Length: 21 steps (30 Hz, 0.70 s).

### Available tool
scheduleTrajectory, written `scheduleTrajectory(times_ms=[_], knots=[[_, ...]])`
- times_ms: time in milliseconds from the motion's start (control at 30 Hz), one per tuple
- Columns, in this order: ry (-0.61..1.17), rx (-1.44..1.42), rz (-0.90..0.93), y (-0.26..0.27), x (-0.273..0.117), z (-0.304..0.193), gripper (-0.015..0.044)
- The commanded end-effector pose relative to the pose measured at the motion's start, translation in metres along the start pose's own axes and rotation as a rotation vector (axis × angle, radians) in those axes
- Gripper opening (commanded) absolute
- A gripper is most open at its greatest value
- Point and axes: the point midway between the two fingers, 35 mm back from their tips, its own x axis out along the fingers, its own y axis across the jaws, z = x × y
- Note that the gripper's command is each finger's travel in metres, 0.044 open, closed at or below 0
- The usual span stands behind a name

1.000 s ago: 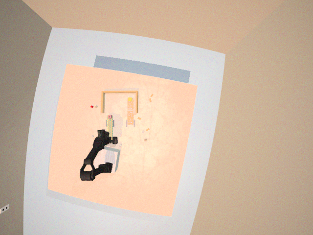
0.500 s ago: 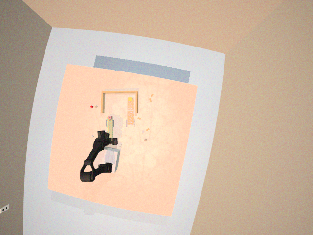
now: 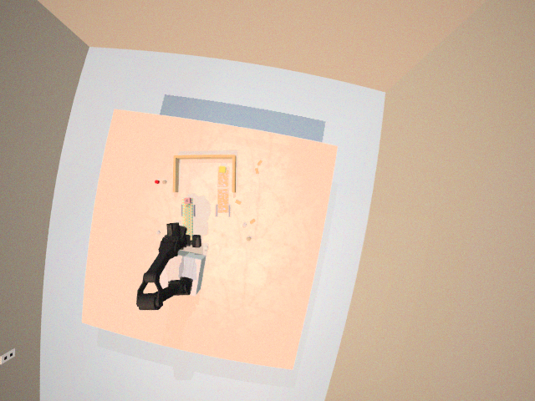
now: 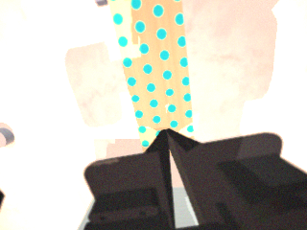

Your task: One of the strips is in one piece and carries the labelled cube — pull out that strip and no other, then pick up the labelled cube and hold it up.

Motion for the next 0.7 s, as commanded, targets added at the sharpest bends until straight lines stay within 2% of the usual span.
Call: scheduleTrajectory(times_ms=[0, 100, 233, 667], knots=[[0.006, 0.001, -0.001, 0.0, -0.009, 0.001, 0.0], [0.024, 0.004, -0.003, 0.0, -0.039, 0.002, 0.0], [0.026, 0.005, -0.003, 0.0, -0.042, 0.002, 0.0], [0.022, -0.071, -0.003, 0.0, -0.042, 0.051, 0.0341]])
